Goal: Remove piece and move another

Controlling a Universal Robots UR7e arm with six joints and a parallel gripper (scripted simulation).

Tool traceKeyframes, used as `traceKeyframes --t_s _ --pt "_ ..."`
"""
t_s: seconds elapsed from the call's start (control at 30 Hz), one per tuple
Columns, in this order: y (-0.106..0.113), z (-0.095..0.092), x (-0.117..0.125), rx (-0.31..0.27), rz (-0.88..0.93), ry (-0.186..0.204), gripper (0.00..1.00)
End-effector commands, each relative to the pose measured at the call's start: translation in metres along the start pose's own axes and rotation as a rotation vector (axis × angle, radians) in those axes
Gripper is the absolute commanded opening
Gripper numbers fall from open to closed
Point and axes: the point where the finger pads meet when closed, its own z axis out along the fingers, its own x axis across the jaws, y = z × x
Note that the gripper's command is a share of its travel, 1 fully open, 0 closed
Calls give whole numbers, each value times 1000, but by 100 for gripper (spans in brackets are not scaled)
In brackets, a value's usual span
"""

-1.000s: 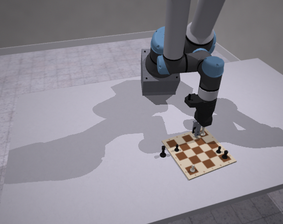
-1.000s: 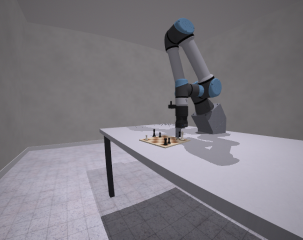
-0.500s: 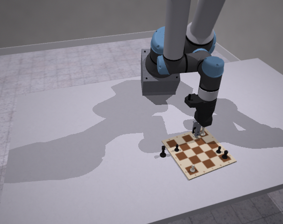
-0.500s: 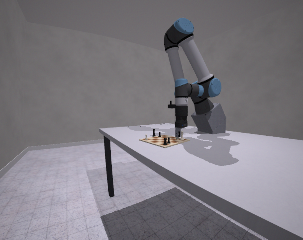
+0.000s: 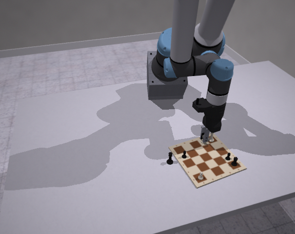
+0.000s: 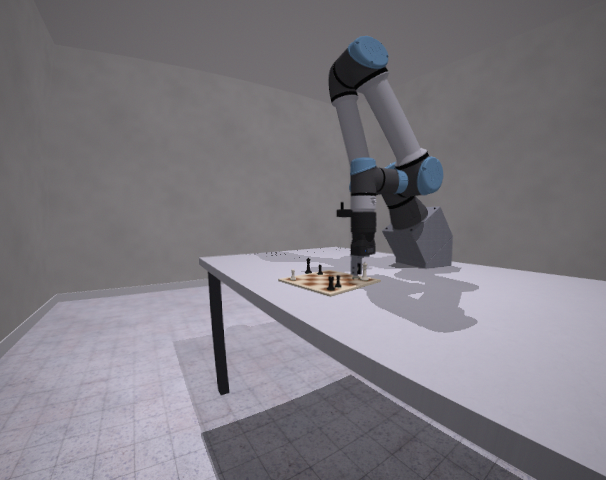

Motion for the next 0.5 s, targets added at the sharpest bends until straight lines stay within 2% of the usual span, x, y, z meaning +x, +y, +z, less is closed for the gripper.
traceKeyframes --t_s 0.0,0.2,0.23,0.3,0.33,0.4,0.43,0.47 --pt "-1 0 -2 2 1 -3 0" --pt "-1 0 -2 2 1 -3 0" --pt "-1 0 -2 2 1 -3 15" --pt "-1 0 -2 2 1 -3 15" --pt "-1 0 -2 2 1 -3 29" --pt "-1 0 -2 2 1 -3 29" --pt "-1 0 -2 2 1 -3 44" --pt "-1 0 -2 2 1 -3 44"
